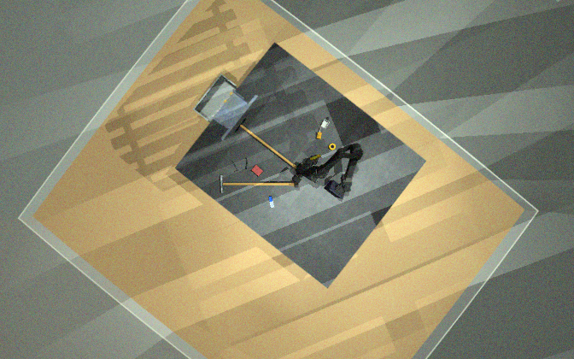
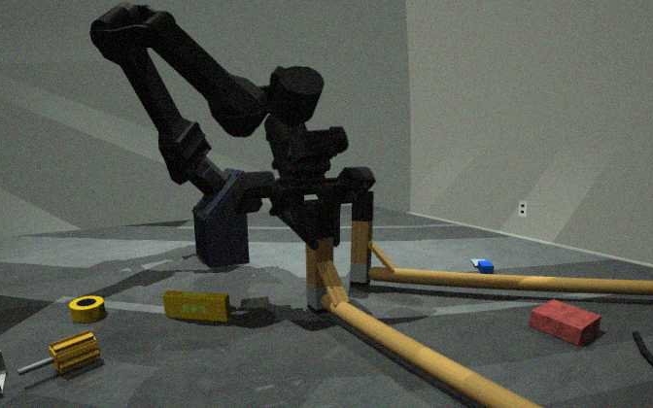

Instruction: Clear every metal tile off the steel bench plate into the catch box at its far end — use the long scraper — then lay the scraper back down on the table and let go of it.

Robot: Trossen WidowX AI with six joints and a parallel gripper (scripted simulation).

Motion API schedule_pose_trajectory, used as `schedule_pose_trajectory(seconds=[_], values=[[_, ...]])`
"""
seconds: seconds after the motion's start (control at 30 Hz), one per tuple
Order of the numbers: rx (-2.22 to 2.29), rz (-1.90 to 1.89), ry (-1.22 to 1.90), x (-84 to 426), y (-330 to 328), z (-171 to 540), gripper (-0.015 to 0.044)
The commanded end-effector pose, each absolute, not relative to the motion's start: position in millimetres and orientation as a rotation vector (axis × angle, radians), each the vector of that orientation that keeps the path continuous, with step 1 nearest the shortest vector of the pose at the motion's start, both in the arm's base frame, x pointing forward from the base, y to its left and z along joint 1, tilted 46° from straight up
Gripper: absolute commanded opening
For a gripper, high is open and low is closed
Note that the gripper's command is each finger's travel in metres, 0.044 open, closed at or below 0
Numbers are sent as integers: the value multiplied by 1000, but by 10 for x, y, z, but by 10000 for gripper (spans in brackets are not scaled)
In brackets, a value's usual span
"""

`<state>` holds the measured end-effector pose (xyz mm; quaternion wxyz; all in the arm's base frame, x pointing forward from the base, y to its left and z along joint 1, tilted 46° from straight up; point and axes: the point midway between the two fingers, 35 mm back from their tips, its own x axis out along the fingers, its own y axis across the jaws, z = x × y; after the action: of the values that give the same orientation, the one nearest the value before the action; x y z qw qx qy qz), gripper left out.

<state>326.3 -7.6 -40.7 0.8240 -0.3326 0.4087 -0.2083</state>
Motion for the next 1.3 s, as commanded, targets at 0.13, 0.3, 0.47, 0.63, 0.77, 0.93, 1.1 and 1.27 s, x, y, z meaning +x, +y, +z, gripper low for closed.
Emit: schedule_pose_trajectory(seconds=[0.13, 0.3, 0.47, 0.63, 0.77, 0.93, 1.1, 1.27], values=[[-706, -439, 860, 3252, -136, -322, 0], [-706, -439, 858, 3240, -182, -277, 0], [-707, -441, 856, 3226, -227, -233, 0], [-709, -442, 853, 3210, -273, -190, 0], [-709, -443, 853, 3203, -295, -168, 0], [-709, -445, 853, 3204, -319, -141, 0], [-709, -445, 853, 3255, -325, -133, 0], [-708, -446, 853, 3336, -335, -120, 0]])
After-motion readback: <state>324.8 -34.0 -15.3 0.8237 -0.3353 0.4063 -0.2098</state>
